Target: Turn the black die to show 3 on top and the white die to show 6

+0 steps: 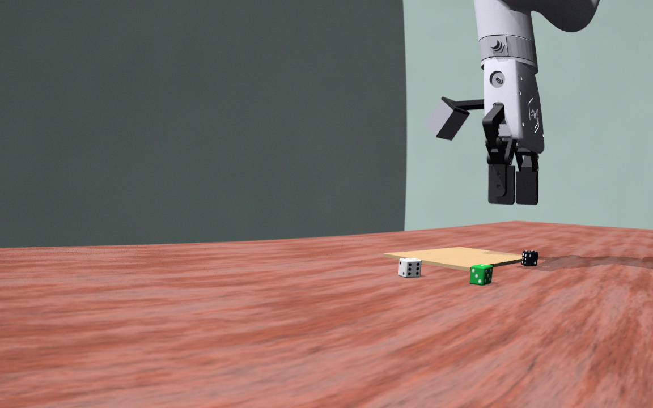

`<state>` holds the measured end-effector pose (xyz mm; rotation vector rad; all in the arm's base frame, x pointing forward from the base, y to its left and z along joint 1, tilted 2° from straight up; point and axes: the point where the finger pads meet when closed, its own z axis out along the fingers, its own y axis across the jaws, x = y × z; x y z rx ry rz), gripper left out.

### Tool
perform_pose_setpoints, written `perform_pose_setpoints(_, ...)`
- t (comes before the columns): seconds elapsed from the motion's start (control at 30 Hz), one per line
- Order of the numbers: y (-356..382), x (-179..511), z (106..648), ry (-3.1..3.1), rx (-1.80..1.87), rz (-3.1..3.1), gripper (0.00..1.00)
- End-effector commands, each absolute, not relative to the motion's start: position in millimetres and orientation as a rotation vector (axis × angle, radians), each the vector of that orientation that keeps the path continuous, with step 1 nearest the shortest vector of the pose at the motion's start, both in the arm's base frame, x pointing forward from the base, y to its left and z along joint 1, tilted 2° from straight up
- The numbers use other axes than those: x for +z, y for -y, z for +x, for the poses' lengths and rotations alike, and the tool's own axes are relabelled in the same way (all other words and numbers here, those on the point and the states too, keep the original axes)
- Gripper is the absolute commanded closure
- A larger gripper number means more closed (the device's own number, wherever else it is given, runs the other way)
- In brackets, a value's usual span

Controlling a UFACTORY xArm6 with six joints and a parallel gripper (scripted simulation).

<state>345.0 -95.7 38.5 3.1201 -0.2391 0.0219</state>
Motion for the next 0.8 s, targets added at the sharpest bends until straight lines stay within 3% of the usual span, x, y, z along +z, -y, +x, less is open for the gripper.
perform_pose_setpoints(0.0,98.6,15.0,354.2,0.239,0.039,3.117,0.00)
perform_pose_setpoints(0.77,98.8,7.9,354.5,0.239,0.039,3.117,0.00)
